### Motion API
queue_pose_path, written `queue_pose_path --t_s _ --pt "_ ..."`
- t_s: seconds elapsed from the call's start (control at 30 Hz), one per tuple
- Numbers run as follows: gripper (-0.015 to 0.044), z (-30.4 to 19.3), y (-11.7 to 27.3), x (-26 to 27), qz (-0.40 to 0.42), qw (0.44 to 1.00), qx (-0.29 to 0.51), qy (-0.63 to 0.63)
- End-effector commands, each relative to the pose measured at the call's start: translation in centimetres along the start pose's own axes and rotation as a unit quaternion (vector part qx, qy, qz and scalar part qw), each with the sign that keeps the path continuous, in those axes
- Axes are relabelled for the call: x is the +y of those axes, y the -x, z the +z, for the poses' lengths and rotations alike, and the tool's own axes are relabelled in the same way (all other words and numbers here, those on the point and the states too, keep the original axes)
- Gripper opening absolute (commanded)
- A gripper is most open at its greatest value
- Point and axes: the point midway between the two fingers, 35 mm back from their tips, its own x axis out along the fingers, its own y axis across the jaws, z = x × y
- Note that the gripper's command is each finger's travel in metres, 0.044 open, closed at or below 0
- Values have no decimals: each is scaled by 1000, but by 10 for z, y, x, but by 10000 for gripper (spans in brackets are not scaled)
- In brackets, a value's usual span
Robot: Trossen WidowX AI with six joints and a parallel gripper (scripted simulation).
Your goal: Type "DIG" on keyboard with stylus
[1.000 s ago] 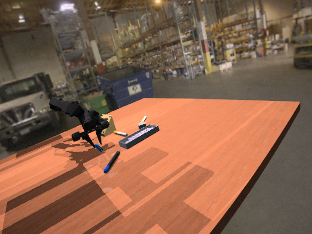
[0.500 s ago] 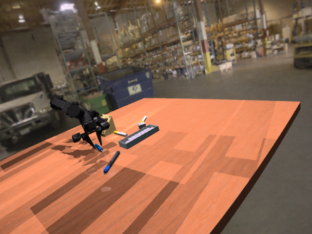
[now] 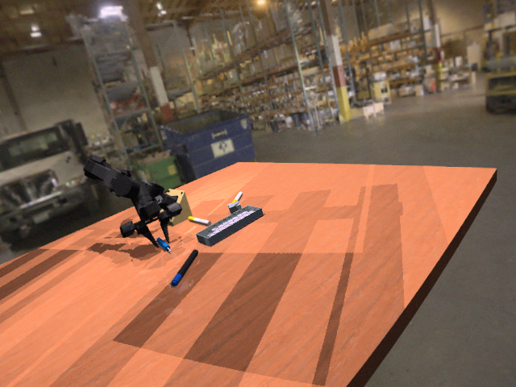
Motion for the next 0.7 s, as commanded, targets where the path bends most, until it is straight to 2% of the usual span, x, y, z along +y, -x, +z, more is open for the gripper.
queue_pose_path --t_s 0.0,0.67 --pt "150 -4 -2 3 3 1000 3 6" --pt "150 -5 -4 3 3 1000 3 6"
